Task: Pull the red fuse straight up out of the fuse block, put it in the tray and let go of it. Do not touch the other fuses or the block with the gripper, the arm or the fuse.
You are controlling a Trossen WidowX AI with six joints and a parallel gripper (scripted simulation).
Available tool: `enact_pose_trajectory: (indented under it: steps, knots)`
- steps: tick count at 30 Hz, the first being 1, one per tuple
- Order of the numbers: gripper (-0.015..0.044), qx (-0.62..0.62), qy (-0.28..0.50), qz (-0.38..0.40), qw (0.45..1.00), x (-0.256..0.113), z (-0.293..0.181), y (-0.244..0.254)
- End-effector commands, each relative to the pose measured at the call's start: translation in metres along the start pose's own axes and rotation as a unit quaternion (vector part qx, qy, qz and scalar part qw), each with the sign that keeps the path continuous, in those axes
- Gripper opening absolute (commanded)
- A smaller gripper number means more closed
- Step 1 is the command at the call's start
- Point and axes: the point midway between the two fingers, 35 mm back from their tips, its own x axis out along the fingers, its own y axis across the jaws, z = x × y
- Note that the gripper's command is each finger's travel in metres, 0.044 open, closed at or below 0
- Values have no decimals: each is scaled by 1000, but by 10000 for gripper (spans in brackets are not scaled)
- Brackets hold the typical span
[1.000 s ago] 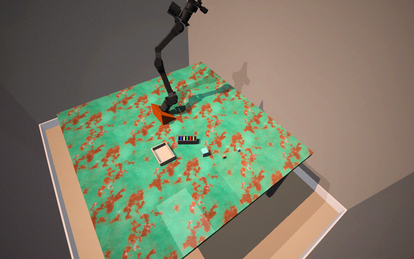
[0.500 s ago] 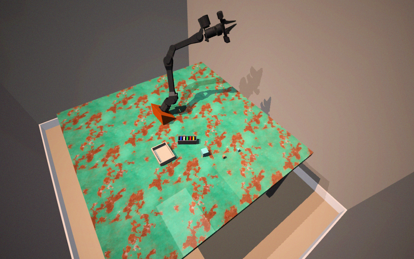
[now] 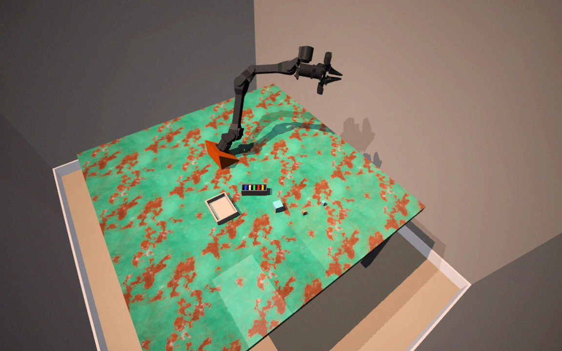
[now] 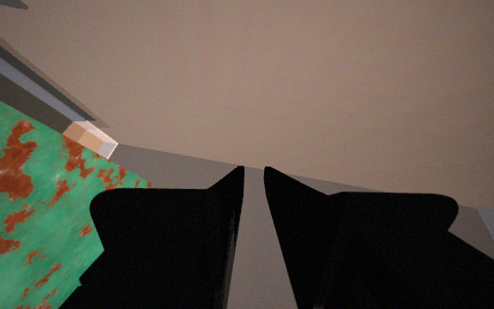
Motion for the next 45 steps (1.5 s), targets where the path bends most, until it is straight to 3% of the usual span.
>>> enact_pose_trajectory:
  steps: [1,15,25,35,43,45]
  knots:
    - [74,46,51,58,996,21,-44,39]
    - [74,160,236,197,938,27,-185,148]
    - [74,368,431,259,782,-33,-307,237]
    - [74,587,608,228,483,-145,-387,316]
    - [74,724,678,113,60,-253,-397,373]
    - [74,729,677,101,22,-261,-396,376]
